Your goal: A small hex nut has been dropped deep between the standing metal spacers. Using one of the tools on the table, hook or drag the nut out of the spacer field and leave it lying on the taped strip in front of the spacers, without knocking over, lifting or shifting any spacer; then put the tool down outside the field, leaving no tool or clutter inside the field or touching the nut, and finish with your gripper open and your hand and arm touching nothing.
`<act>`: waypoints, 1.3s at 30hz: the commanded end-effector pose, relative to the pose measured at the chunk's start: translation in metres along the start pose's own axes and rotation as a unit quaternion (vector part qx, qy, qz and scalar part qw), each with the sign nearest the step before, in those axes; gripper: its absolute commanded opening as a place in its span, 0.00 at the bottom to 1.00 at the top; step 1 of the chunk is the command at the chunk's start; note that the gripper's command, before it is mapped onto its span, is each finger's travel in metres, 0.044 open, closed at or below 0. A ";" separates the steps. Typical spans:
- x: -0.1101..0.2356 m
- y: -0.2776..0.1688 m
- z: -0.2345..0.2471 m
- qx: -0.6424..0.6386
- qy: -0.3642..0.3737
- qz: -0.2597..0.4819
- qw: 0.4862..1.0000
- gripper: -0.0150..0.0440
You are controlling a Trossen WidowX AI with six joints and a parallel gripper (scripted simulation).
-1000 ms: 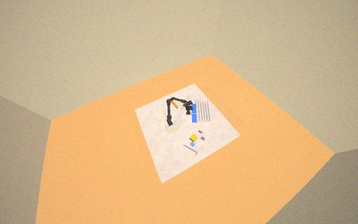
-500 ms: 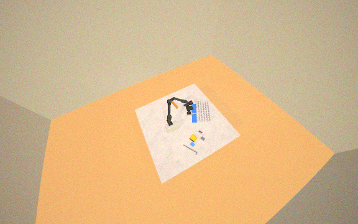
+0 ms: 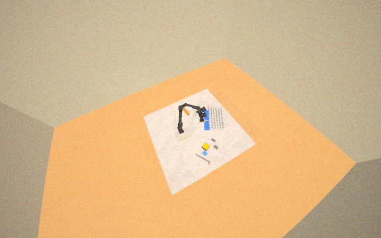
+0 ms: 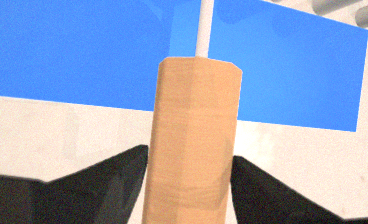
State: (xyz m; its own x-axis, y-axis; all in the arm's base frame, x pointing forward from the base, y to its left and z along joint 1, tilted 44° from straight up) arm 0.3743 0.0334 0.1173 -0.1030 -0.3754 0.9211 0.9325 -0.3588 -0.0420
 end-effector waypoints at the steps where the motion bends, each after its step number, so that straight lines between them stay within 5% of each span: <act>1: 0.003 0.006 0.000 0.001 0.003 -0.006 1.000 0.25; 39: -0.013 0.014 0.001 0.000 0.003 -0.006 1.000 0.25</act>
State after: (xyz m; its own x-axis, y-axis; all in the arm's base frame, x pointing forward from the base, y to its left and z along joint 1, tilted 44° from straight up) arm 0.3906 0.0334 0.1087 -0.1183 -0.3772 0.9186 0.9336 -0.3573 -0.0265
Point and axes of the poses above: the point midway between the two fingers, 35 mm back from their tips, its own x axis back along the fingers, its own z axis across the jaws, y = z × x, the point moved 9 cm from there along x, back along the fingers, and after that the axes turned 5 degrees about x, right-handed, at the moved point
